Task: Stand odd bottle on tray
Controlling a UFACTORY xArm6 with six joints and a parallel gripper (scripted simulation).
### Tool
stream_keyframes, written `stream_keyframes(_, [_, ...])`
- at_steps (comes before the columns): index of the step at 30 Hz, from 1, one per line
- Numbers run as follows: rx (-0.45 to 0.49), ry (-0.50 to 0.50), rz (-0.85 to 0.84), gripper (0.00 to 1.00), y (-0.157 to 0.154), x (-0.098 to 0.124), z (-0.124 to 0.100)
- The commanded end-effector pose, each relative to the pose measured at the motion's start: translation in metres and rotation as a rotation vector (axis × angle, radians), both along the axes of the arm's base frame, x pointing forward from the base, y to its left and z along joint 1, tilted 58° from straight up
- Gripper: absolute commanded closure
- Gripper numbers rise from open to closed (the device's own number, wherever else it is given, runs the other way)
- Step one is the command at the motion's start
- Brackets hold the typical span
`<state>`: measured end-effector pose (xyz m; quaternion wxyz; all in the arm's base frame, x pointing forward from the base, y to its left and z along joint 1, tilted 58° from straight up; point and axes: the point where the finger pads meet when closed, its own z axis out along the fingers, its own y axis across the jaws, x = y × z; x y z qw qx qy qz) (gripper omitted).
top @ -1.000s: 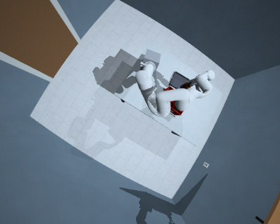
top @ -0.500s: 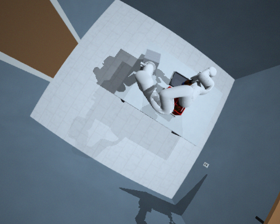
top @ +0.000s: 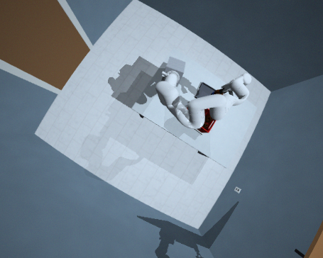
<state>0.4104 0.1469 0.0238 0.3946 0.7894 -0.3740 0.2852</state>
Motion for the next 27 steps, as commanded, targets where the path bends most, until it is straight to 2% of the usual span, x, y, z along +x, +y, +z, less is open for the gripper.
stream_keyframes(1, [0.002, -0.002, 0.001, 1.00, 0.008, 0.002, -0.009])
stream_keyframes(27, [0.002, -0.002, 0.001, 1.00, 0.028, 0.007, -0.039])
